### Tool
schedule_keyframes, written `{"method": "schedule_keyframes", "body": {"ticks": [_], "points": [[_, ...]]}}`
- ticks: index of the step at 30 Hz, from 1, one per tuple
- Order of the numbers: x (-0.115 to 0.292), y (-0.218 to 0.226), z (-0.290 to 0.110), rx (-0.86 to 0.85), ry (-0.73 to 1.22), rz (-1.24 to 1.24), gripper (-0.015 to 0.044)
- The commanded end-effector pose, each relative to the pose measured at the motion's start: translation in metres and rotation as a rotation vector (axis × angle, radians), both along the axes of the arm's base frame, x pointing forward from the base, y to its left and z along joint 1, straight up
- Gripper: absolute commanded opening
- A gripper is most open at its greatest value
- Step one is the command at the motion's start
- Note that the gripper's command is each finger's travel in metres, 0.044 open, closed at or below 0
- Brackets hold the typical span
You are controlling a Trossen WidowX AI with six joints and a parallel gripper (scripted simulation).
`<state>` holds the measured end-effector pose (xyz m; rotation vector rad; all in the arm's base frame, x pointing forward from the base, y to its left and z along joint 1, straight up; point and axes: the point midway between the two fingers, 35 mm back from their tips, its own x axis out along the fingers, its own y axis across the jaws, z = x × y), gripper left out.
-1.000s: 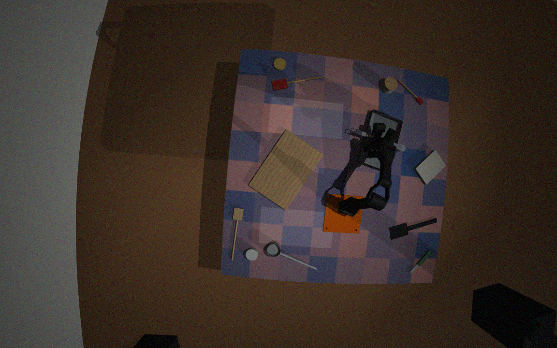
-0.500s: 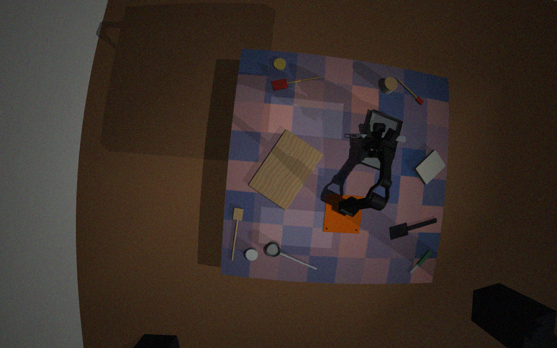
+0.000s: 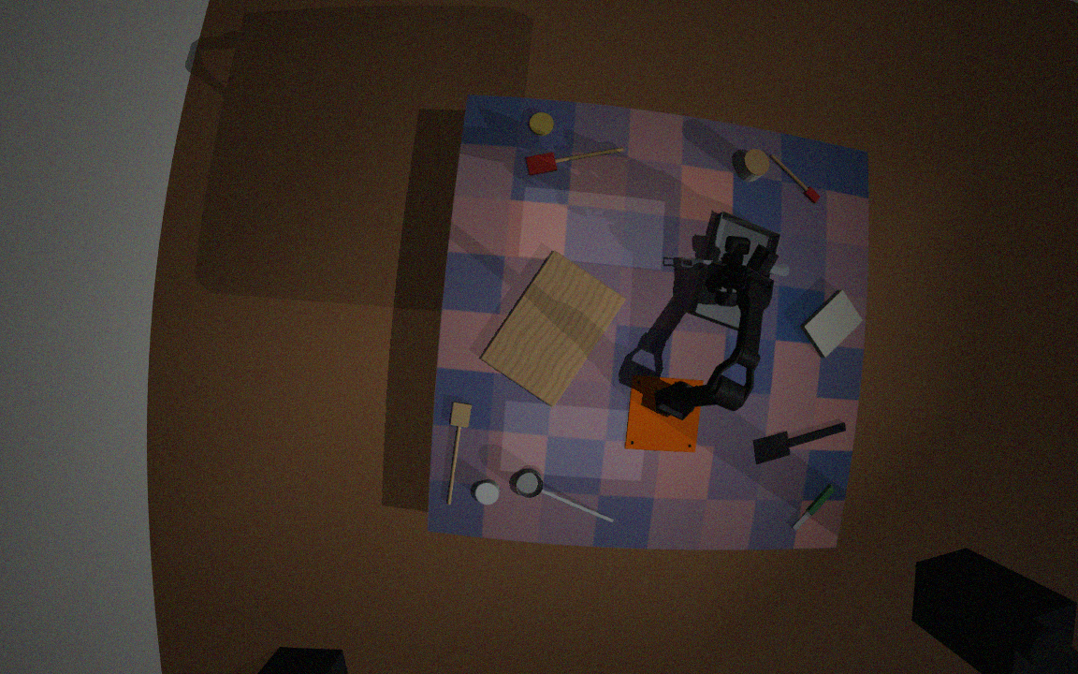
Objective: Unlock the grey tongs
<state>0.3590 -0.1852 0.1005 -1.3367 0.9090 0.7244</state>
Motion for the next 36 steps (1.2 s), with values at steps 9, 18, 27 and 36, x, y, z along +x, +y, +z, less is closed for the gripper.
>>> {"method": "schedule_keyframes", "body": {"ticks": [9, 18, 27, 36], "points": [[0.0028, -0.0014, 0.0473, -0.024, -0.041, -0.006, -0.015], [0.0041, -0.0009, 0.0459, 0.003, 0.013, -0.036, -0.015], [0.0052, 0.0009, 0.0437, 0.051, 0.127, -0.097, -0.015], [0.0044, 0.0037, 0.0425, 0.086, 0.243, -0.158, -0.015]]}}
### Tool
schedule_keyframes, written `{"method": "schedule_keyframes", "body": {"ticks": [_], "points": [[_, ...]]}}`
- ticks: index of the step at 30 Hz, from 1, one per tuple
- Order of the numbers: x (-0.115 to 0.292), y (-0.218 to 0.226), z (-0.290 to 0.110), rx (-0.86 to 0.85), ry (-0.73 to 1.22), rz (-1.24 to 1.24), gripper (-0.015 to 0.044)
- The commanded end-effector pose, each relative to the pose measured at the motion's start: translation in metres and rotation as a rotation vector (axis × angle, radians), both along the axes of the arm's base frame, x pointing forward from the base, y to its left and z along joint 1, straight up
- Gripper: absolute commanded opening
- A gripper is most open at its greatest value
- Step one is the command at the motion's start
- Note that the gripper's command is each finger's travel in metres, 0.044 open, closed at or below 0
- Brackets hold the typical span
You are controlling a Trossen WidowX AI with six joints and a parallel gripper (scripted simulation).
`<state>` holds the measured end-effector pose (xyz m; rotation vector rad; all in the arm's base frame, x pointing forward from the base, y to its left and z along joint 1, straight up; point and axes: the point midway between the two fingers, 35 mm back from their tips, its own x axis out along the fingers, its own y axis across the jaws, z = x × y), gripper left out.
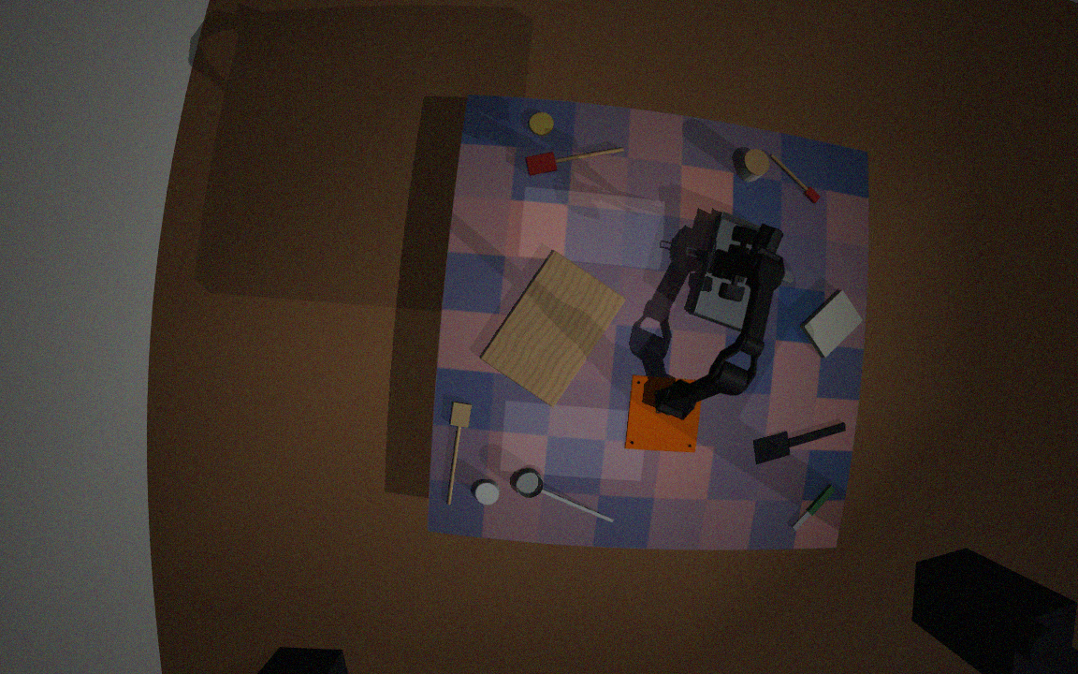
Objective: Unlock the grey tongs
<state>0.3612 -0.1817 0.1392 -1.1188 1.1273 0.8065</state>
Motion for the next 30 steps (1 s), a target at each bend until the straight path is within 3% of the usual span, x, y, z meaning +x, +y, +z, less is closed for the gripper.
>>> {"method": "schedule_keyframes", "body": {"ticks": [1, 16, 30], "points": [[0.002, 0.001, 0.004, 0.003, 0.031, -0.023, -0.015], [-0.003, 0.007, 0.005, 0.035, 0.227, -0.114, -0.015], [0.005, 0.029, 0.007, 0.039, 0.237, -0.084, -0.015]]}}
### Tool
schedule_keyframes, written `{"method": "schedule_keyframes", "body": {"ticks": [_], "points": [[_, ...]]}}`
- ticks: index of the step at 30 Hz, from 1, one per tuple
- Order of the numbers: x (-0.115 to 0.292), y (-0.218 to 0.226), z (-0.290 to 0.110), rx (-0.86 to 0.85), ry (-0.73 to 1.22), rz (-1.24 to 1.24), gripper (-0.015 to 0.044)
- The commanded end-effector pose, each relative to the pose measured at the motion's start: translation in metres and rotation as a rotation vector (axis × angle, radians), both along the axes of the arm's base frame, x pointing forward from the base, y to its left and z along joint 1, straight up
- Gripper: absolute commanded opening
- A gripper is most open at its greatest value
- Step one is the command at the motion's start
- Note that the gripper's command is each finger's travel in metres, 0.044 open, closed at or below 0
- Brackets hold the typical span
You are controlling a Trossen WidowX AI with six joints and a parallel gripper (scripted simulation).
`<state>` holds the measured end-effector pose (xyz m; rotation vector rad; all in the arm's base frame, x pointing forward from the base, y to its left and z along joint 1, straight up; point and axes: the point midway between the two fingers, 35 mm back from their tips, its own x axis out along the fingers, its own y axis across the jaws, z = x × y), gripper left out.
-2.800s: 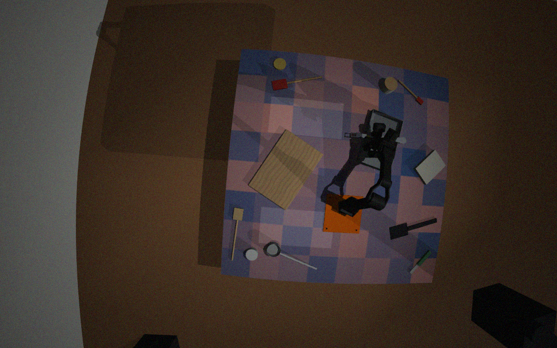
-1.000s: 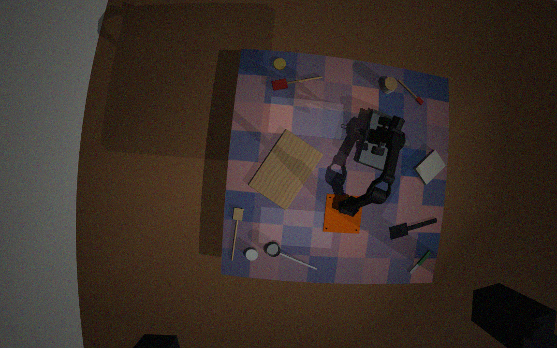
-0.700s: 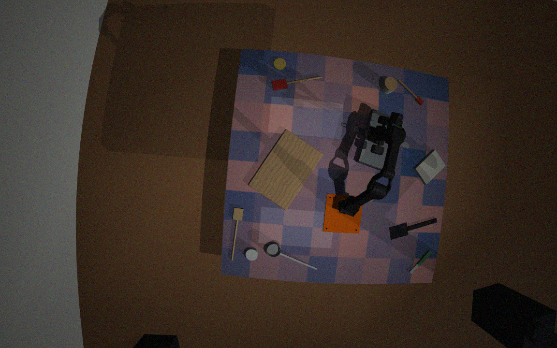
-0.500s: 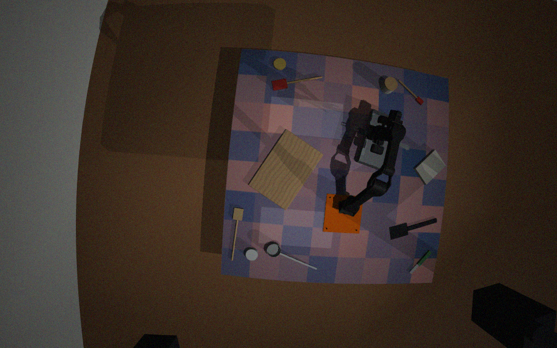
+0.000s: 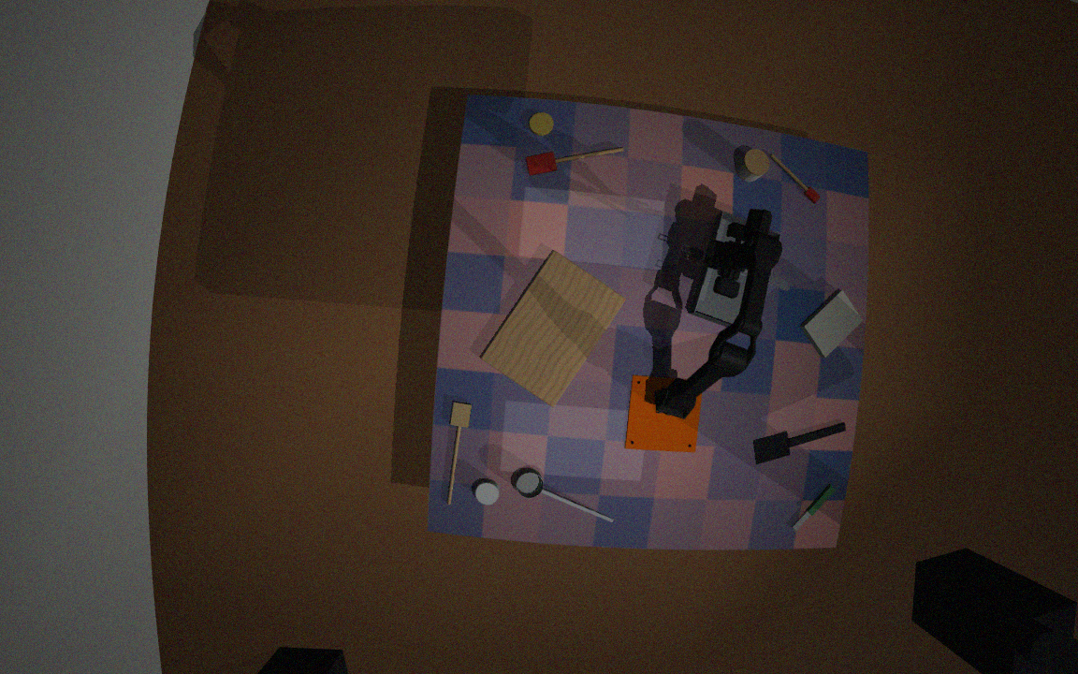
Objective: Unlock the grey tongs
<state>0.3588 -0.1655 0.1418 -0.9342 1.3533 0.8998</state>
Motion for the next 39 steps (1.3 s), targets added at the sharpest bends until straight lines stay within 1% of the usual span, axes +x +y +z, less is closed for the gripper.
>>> {"method": "schedule_keyframes", "body": {"ticks": [1, 10, 19, 27, 36, 39], "points": [[0.01, 0.019, 0.006, -0.003, -0.01, 0.028, -0.015], [0.028, 0.077, 0.019, -0.005, -0.022, 0.093, -0.015], [0.038, 0.136, 0.032, -0.004, -0.032, 0.163, -0.015], [0.037, 0.19, 0.044, 0.0, -0.041, 0.224, -0.015], [0.028, 0.25, 0.056, 0.006, -0.051, 0.294, -0.015], [0.025, 0.259, 0.059, 0.007, -0.053, 0.305, -0.015]]}}
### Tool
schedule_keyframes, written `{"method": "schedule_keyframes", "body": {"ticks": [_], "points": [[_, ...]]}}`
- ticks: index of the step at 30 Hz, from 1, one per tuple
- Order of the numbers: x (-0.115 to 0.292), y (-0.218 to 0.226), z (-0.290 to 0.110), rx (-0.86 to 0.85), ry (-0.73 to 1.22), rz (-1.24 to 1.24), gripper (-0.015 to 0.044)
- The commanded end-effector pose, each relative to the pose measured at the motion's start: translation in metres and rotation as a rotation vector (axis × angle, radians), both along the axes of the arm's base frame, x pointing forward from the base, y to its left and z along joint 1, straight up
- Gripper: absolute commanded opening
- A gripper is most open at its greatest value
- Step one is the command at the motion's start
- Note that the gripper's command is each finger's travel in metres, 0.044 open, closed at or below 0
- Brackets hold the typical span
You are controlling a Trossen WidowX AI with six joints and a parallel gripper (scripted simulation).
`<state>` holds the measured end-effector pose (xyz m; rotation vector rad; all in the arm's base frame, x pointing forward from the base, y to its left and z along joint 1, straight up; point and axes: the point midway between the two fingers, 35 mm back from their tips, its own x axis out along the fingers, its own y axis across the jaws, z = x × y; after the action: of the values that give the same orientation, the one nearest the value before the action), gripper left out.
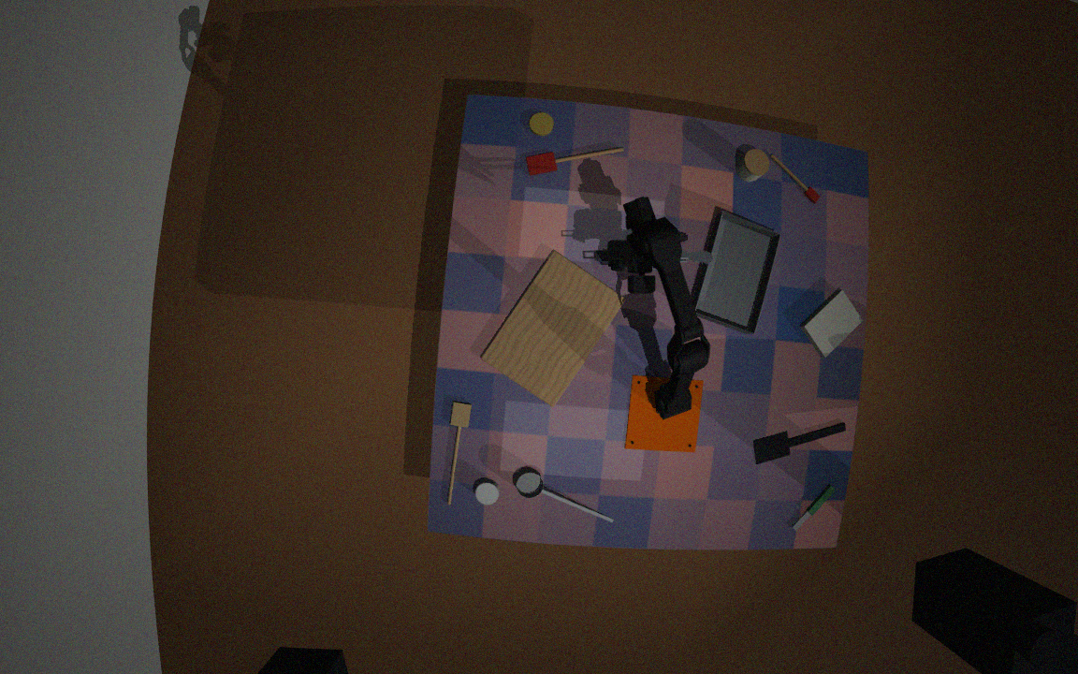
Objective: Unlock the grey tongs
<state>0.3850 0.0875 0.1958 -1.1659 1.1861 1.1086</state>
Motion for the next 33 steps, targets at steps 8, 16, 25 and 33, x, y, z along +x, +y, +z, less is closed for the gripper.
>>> {"method": "schedule_keyframes", "body": {"ticks": [8, 16, 25, 33], "points": [[-0.01, 0.039, 0.005, 0.003, -0.011, 0.054, -0.015], [-0.03, 0.089, 0.005, 0.008, -0.011, 0.139, -0.015], [-0.061, 0.142, 0.005, 0.014, -0.009, 0.238, -0.015], [-0.095, 0.184, 0.005, 0.02, -0.006, 0.326, -0.015]]}}
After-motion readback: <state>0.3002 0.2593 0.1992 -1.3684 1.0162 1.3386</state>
